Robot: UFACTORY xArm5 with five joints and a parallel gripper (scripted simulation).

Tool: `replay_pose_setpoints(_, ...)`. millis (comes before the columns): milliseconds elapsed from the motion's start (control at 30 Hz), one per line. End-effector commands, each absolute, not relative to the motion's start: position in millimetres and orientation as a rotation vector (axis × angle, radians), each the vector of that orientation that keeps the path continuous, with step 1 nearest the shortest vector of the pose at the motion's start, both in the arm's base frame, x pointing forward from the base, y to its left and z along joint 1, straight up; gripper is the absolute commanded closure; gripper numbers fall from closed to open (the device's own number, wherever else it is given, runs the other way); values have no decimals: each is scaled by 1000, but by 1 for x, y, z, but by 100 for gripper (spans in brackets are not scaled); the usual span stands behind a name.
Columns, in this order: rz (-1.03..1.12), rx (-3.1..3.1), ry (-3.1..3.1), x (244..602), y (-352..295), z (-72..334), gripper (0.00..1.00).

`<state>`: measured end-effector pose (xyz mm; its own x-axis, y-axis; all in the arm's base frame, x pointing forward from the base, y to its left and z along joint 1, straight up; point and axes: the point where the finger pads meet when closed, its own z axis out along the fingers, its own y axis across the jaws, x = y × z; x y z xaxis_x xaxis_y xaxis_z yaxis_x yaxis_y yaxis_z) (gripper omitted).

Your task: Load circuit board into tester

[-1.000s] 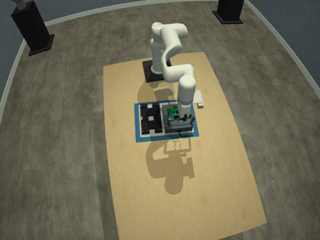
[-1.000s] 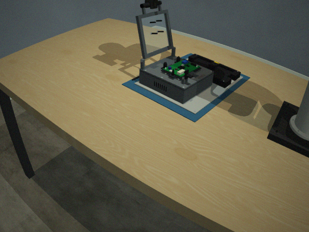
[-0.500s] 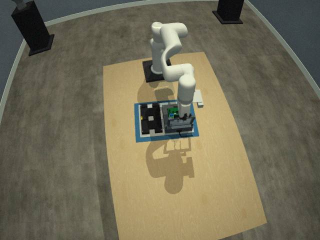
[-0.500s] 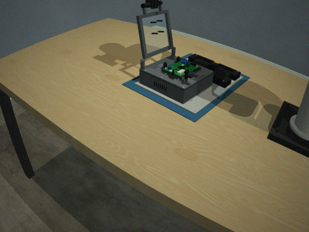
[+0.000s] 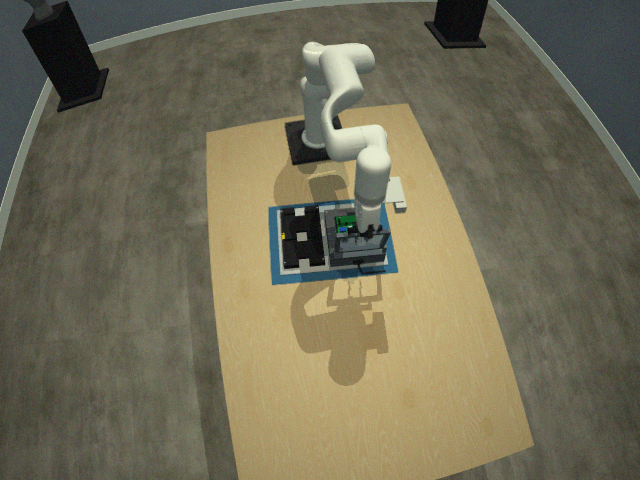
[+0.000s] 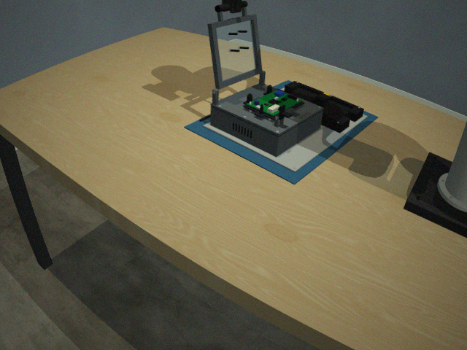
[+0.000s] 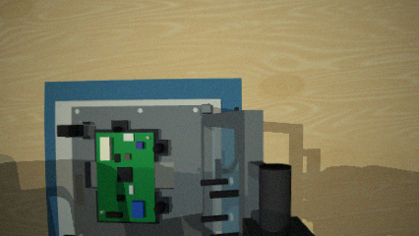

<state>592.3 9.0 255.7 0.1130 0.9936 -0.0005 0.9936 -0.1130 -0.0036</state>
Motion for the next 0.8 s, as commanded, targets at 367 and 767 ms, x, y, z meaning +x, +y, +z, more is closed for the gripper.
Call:
replay_pose_setpoints(367, 0, -2344, -2092, 583, 10, 259, 100)
replay_pose_setpoints(767, 0, -2344, -2092, 573, 11, 261, 100)
